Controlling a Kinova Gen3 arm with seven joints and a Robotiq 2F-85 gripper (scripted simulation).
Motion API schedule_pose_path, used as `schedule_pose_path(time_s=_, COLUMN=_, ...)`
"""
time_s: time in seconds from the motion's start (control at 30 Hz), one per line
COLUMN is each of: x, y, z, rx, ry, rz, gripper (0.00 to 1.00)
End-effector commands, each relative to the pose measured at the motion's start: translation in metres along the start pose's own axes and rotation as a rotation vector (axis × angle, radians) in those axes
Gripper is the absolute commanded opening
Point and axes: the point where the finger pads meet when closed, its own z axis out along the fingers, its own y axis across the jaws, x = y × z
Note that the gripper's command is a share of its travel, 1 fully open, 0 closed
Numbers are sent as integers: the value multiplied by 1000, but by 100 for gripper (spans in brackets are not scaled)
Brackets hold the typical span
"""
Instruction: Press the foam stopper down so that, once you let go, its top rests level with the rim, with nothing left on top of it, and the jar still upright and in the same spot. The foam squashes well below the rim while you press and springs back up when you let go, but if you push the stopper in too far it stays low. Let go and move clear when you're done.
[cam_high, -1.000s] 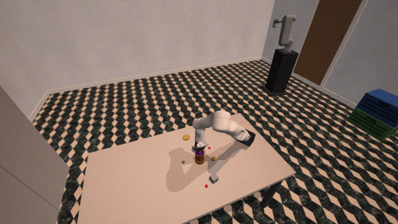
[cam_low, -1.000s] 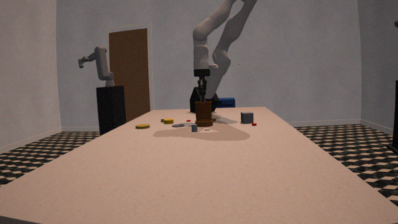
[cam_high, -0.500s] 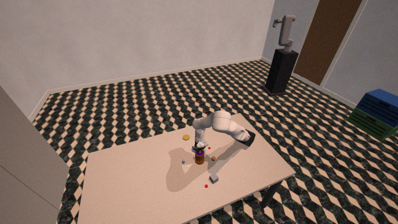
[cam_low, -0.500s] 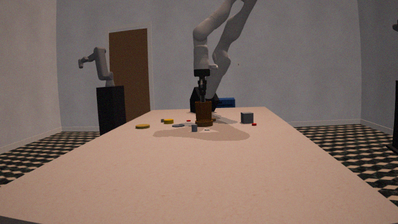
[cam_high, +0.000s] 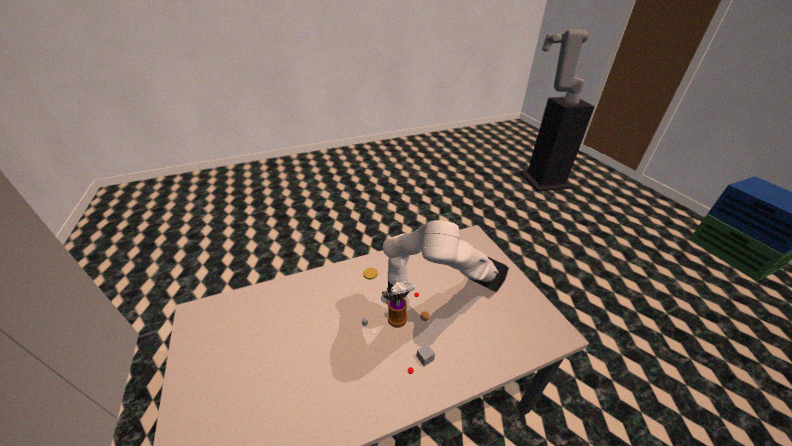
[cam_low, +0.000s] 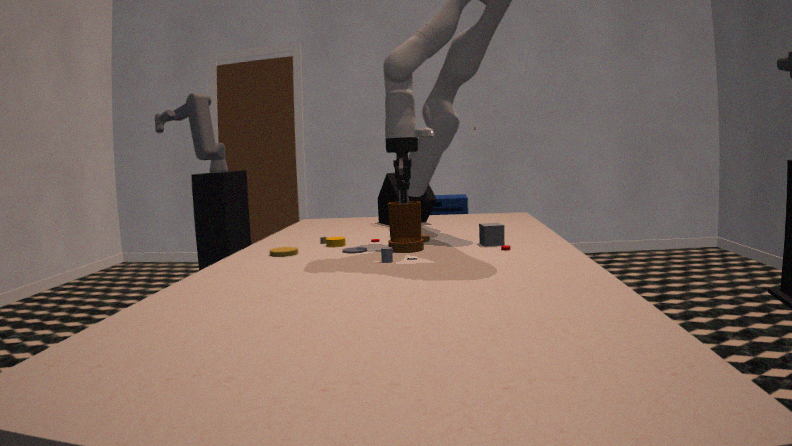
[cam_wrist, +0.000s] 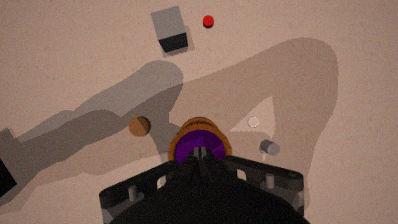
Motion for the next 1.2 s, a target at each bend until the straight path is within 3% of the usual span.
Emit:
schedule_pose_path(time_s=0.0, x=0, y=0, z=0, rx=0, ry=0, rz=0, gripper=0)
schedule_pose_path(time_s=0.43, x=0, y=0, z=-5, rx=0, ry=0, rz=0, gripper=0)
schedule_pose_path(time_s=0.87, x=0, y=0, z=-39, rx=0, ry=0, rz=0, gripper=0)
schedule_pose_path(time_s=1.17, x=0, y=0, z=-53, rx=0, ry=0, rz=0, gripper=0)
